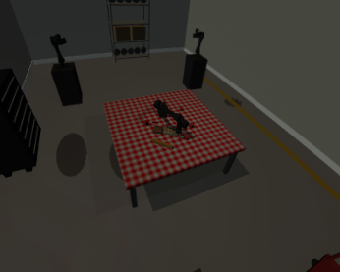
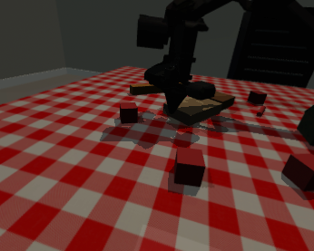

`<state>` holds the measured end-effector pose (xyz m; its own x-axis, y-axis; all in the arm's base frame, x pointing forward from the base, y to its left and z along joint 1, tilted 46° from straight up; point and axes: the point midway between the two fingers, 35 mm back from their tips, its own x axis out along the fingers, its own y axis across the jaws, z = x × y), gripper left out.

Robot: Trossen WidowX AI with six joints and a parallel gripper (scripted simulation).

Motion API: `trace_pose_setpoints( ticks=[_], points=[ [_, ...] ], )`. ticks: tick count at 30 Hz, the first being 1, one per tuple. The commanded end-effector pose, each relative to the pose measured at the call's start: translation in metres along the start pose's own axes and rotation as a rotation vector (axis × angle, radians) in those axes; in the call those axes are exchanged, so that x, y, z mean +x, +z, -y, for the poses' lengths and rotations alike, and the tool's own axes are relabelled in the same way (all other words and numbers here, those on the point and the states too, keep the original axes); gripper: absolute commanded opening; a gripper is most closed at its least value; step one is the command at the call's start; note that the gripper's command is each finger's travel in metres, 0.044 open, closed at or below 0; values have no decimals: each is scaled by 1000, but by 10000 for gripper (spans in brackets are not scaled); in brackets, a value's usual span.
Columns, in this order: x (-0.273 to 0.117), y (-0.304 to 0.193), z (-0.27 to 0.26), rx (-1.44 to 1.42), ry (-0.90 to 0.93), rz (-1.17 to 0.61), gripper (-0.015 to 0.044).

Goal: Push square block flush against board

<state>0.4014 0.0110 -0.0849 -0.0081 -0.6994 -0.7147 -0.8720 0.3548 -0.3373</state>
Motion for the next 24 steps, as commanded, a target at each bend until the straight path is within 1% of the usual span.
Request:
trace_pose_setpoints(
  ticks=[1, 24],
  points=[
    [9, 3, -2, -4, 15, -21, 0],
    [9, 39, 2, -3, 14, -19, 0]
  ],
)
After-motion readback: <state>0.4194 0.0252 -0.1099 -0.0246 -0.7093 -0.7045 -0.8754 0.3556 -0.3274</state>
